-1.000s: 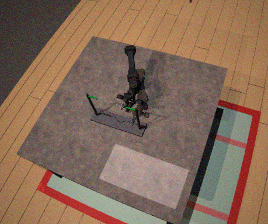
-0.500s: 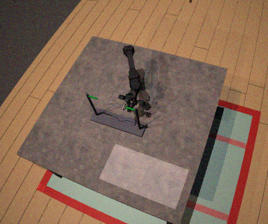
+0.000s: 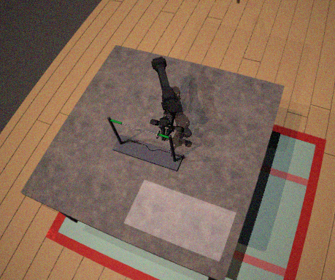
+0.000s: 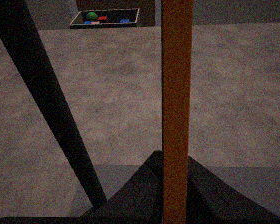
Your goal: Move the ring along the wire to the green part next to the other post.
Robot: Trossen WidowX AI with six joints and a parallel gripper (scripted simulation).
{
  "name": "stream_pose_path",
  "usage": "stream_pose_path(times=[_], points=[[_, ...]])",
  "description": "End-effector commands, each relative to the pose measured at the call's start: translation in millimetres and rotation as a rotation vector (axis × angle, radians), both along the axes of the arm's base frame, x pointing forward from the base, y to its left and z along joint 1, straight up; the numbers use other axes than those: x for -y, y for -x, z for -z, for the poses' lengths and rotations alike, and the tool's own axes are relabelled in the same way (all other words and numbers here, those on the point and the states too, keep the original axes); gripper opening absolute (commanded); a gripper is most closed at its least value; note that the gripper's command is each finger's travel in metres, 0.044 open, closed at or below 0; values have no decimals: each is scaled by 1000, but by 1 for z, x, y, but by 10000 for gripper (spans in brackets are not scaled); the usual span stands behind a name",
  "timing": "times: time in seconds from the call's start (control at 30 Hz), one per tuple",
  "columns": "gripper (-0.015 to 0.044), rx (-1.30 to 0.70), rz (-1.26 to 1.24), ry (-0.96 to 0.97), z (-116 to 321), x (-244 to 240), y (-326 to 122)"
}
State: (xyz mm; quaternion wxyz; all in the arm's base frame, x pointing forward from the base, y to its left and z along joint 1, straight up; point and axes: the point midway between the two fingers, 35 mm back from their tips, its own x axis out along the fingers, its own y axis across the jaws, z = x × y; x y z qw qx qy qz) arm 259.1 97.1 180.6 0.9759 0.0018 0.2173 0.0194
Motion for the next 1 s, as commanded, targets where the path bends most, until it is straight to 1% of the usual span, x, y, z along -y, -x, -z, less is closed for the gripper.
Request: stream_pose_path(times=[0.0,0.33,0.7,0.97], points=[[-150,5,4,-6,-2,-4,0],[-150,6,3,-7,-2,-14,0],[-150,6,3,-7,9,-15,0],[-150,6,3,-7,9,-15,0]])
